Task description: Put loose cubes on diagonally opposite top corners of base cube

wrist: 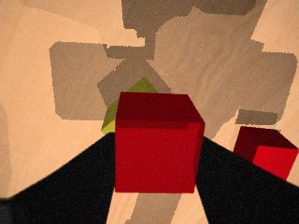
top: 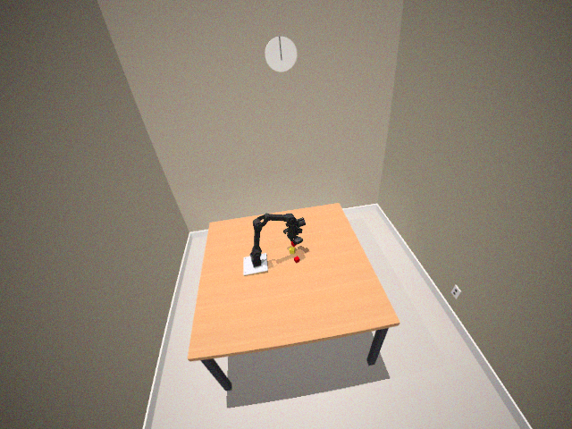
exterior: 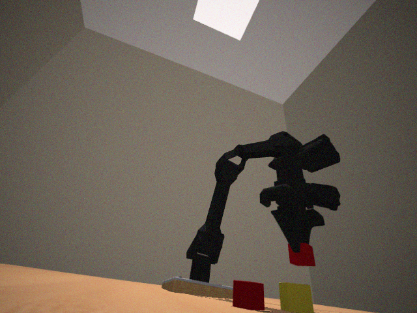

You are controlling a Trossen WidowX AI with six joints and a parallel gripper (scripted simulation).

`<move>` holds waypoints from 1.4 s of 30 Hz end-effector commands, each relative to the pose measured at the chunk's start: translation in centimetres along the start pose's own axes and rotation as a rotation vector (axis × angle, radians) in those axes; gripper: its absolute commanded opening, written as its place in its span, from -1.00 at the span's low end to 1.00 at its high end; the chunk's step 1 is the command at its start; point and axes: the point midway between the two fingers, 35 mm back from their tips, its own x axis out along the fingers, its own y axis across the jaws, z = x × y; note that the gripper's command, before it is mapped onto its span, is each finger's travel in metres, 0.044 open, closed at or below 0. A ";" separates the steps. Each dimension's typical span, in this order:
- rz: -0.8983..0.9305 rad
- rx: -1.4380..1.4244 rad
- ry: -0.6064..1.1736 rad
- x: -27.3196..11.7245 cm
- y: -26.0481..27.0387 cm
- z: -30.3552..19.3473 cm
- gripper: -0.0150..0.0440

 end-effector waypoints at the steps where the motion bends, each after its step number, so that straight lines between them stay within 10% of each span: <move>1: 0.004 -0.030 -0.002 0.1 0.3 0.1 -0.14; 42: 0.004 -0.032 -0.002 2.8 0.2 0.0 -0.14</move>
